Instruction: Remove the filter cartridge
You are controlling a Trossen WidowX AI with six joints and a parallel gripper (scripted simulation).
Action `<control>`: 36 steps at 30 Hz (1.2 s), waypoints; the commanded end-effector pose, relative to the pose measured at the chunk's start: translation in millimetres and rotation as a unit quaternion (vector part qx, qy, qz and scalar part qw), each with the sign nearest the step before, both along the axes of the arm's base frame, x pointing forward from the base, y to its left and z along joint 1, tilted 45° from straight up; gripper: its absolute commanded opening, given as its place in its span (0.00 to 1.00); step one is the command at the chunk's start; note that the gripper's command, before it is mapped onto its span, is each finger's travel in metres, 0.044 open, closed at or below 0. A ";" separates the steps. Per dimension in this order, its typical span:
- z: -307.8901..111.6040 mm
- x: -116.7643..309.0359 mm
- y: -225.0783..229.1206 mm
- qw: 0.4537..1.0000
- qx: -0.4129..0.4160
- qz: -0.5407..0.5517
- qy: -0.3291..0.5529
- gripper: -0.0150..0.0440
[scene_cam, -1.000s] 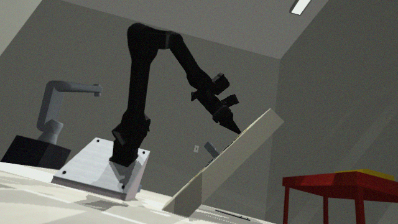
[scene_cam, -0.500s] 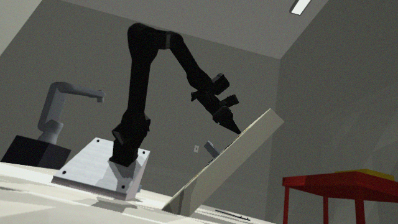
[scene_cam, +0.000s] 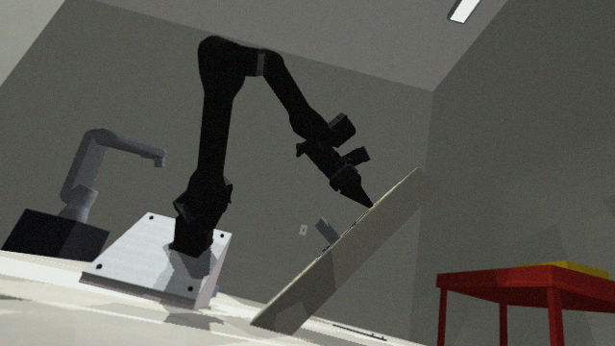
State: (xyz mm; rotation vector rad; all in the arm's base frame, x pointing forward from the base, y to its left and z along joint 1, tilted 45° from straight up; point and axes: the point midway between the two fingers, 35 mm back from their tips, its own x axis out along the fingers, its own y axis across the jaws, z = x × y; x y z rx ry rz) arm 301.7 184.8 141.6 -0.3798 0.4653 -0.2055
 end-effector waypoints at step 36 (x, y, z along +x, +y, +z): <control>-6.9 12.8 -3.8 1.000 -0.002 0.003 0.002 0.41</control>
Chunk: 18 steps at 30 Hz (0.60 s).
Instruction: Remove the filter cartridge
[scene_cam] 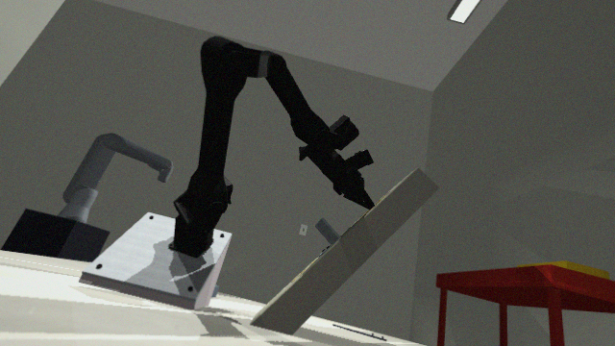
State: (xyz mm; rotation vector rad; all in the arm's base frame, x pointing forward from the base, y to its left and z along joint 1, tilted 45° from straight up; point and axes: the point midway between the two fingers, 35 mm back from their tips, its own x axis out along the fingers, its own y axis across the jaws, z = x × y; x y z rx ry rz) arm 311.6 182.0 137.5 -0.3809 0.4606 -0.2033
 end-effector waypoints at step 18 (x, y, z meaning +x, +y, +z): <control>-0.6 1.0 -0.3 1.000 0.002 -0.001 -0.001 0.25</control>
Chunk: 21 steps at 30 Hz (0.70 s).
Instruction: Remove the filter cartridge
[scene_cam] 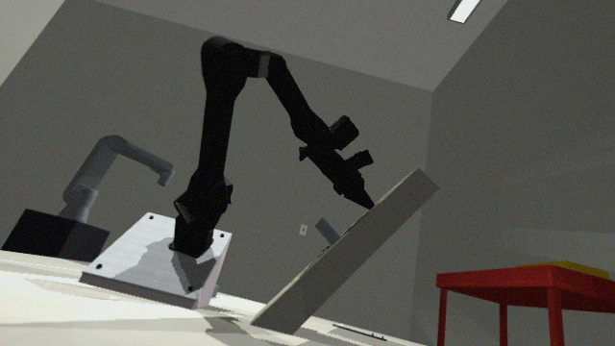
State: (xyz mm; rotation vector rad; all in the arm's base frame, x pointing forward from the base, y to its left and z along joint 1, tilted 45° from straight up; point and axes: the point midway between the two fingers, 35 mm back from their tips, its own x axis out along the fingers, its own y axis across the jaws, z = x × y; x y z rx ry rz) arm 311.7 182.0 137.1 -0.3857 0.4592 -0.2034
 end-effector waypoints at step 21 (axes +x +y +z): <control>-3.8 5.8 -2.1 0.943 0.294 -0.132 -0.088 0.25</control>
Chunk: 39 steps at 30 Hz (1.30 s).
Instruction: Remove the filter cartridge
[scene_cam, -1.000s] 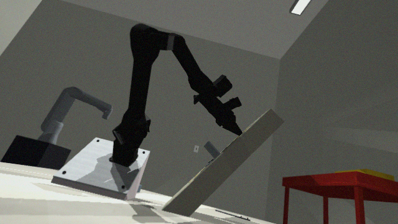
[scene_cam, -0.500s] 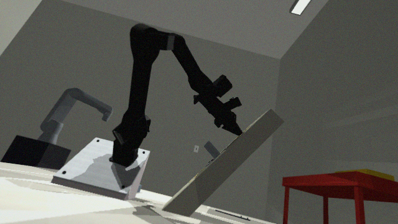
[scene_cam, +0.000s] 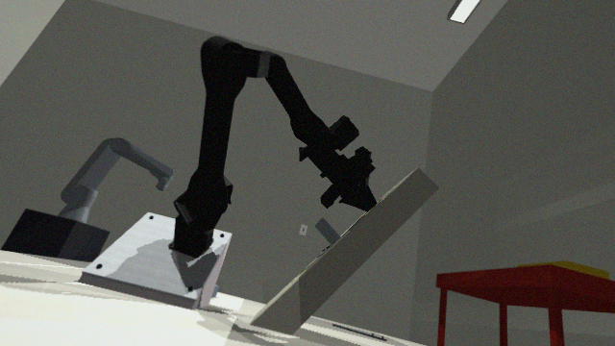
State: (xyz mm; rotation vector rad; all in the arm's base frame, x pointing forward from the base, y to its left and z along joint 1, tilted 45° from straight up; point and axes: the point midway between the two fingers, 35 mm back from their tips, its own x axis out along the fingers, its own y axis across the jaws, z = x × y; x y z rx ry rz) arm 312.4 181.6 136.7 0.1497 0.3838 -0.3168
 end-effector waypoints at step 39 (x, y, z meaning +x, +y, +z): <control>5.9 -24.1 11.2 0.886 0.408 -0.189 -0.116 0.25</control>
